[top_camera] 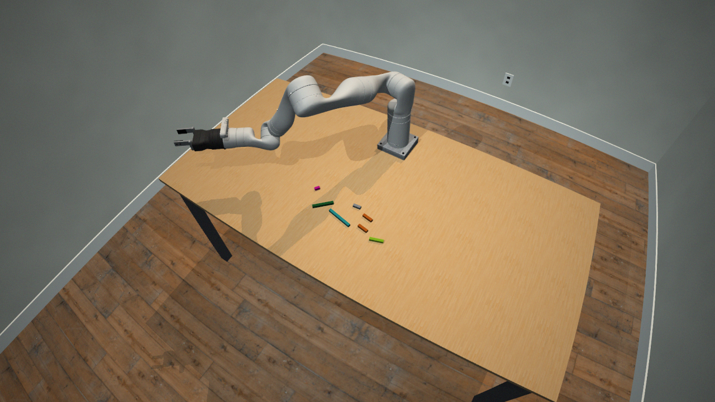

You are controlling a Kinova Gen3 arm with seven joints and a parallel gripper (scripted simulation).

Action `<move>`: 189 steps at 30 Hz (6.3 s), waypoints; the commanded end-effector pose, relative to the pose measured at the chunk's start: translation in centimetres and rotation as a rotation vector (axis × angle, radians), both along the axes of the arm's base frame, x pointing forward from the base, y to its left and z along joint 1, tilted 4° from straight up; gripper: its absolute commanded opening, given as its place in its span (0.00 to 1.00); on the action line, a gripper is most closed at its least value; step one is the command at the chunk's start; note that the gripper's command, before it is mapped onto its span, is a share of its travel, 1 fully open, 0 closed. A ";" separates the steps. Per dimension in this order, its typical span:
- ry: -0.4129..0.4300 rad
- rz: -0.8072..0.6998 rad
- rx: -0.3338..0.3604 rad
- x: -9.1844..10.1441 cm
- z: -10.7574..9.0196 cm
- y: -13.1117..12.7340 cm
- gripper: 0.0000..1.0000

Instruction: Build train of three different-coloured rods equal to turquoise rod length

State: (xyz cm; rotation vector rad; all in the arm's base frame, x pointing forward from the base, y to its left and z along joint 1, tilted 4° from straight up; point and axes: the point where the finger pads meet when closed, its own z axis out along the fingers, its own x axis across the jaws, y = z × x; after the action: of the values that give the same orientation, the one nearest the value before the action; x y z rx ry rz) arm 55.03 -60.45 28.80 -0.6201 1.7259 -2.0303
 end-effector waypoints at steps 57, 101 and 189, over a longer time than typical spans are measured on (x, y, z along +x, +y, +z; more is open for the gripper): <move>0.167 0.287 0.061 8.6 -2.2 9.7 1.00; 1.017 1.015 0.263 5.7 -17.0 45.3 1.00; 1.784 1.172 0.223 -17.9 -21.3 52.3 1.00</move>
State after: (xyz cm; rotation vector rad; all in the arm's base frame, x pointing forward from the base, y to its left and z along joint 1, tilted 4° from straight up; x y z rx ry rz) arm 37.47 -8.27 7.46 -2.8510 1.2484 -0.1098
